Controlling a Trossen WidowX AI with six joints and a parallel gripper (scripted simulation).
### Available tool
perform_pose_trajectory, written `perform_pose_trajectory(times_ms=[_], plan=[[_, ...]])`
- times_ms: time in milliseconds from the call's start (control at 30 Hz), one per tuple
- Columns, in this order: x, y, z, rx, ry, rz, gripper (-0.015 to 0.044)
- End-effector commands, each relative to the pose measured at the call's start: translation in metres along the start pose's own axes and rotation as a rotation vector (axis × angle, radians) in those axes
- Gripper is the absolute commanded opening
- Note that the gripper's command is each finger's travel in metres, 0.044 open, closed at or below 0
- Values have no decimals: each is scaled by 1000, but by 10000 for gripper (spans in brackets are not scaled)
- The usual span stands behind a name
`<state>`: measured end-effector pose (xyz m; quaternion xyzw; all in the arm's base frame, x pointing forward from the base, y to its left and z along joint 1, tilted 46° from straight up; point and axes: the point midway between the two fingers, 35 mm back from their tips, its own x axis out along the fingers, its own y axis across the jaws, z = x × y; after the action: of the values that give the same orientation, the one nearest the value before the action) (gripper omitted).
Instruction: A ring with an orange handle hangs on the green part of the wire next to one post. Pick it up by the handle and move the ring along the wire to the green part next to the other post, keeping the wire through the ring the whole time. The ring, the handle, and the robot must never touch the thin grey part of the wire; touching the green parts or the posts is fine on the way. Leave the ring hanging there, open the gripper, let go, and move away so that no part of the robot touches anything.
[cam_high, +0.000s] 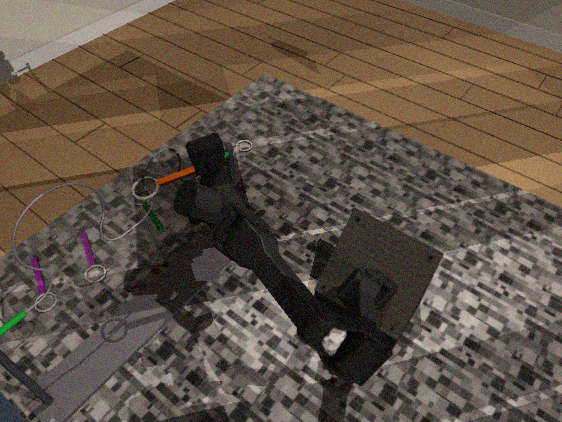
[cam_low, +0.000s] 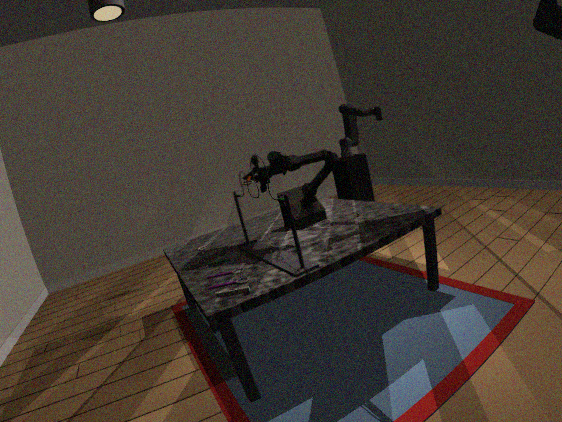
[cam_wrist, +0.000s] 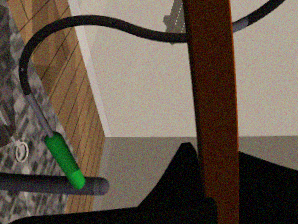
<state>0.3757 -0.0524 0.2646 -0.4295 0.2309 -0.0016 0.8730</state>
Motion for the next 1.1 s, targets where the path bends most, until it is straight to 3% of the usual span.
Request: perform_pose_trajectory(times_ms=[0,1067], plan=[[0,2,1,46,-9,27,-150],[-3,42,14,617,-79,350,-150]])
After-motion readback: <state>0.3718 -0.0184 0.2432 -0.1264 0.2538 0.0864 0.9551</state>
